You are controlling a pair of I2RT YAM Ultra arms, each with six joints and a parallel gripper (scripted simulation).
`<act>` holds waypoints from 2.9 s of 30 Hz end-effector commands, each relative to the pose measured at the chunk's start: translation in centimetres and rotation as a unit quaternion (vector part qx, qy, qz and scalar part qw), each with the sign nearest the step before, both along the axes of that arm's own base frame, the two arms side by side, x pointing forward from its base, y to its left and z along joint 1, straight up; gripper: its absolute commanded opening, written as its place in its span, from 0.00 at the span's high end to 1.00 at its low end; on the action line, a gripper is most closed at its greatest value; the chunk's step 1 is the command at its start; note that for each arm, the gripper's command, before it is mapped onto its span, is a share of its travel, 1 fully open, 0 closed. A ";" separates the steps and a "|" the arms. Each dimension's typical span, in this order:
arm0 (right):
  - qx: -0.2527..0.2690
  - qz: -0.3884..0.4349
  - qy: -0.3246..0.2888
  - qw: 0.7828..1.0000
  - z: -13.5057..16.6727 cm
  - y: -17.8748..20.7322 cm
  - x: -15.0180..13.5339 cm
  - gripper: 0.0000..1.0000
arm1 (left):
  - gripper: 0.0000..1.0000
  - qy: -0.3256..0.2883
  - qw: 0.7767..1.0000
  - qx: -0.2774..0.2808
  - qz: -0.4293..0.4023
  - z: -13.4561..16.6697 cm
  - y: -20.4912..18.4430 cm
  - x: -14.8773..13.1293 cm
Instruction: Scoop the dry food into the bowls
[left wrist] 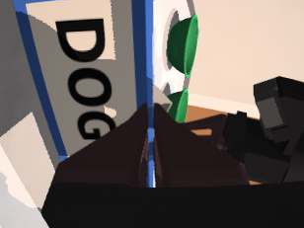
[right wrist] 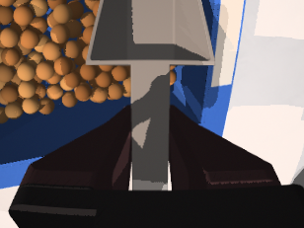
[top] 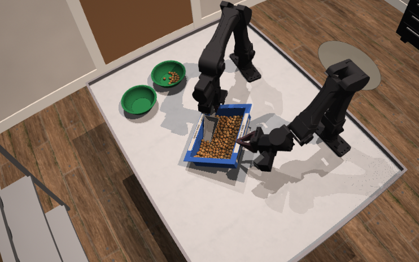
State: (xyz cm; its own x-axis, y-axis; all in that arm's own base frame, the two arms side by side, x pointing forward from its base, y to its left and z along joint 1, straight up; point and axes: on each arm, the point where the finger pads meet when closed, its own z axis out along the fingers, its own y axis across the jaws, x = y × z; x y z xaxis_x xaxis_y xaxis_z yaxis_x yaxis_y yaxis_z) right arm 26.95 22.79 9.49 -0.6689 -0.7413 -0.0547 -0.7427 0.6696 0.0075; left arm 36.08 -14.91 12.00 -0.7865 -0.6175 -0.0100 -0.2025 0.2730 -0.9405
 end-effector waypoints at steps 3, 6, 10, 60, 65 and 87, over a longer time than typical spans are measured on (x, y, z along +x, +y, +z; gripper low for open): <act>0.043 0.003 -0.037 0.998 0.9 1.7 0.9 1.00 | 1.00 -0.077 0.997 -0.003 -0.019 4.2 -0.6 1.1; 0.049 0.002 -0.042 0.998 0.3 1.9 1.2 1.00 | 1.00 -0.077 0.997 -0.003 -0.019 4.2 -0.6 1.1; 0.062 0.003 -0.054 0.997 0.2 2.4 1.6 1.00 | 1.00 -0.077 0.997 -0.003 -0.019 4.2 -0.6 1.1; 0.100 0.004 -0.092 0.991 -1.9 7.3 6.1 1.00 | 1.00 -0.075 0.997 -0.002 -0.019 4.0 -0.6 1.0; 0.102 0.005 -0.093 0.990 -2.0 7.8 6.5 1.00 | 1.00 -0.075 0.997 -0.003 -0.025 4.0 -1.0 0.9; 0.166 0.013 -0.145 0.975 -0.3 6.6 6.2 1.00 | 1.00 -0.077 0.997 -0.003 -0.026 4.2 -1.0 0.9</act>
